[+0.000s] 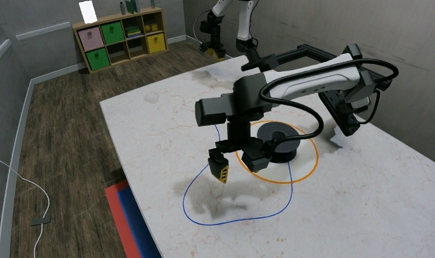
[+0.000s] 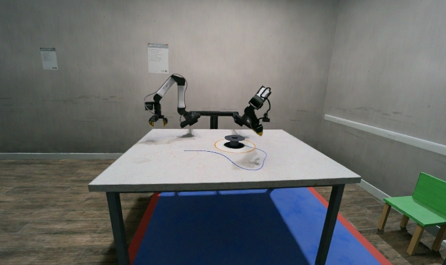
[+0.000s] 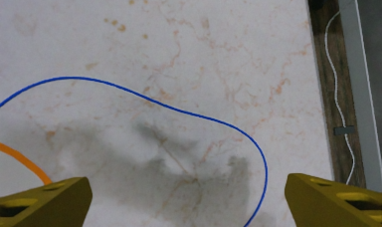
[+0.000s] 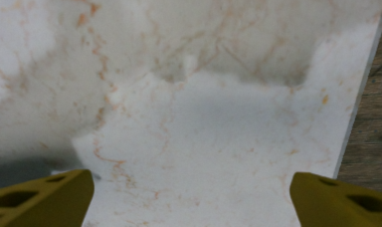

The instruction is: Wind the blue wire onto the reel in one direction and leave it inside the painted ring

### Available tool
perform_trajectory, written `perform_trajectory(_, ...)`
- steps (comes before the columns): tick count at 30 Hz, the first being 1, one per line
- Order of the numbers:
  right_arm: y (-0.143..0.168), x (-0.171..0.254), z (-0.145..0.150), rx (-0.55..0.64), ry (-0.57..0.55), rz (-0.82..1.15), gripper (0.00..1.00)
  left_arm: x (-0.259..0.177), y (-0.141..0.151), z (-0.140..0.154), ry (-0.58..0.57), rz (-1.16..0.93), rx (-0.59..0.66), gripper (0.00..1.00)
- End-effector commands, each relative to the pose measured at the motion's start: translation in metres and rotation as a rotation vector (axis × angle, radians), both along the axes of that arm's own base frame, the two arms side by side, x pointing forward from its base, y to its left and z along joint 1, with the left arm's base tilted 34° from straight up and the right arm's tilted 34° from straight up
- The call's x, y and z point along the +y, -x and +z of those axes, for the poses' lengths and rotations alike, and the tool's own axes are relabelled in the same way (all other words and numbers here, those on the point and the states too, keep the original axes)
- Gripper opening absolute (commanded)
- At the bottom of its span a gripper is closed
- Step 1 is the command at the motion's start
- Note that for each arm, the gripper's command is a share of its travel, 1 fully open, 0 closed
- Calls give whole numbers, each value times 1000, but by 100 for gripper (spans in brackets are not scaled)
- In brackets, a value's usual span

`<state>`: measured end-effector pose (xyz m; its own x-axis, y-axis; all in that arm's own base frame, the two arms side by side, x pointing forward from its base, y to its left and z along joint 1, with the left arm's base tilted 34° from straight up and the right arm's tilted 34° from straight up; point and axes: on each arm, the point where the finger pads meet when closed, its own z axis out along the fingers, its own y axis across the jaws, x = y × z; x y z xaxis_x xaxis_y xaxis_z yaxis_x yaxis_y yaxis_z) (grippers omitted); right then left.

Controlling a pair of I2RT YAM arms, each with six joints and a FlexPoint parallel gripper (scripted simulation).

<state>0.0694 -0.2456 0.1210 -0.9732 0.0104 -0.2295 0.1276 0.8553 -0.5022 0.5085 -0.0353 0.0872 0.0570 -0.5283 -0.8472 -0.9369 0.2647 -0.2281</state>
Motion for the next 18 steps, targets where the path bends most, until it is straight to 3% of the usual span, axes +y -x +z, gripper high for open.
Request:
perform_trajectory(1, 0, 0, 1, -1, 1, -1, 100, 0, 0, 1, 1, -1, 0, 100)
perform_trajectory(18, -2, -12, 31, -52, 45, -65, 100, -6, 0, 35, 54, -62, 21, 100)
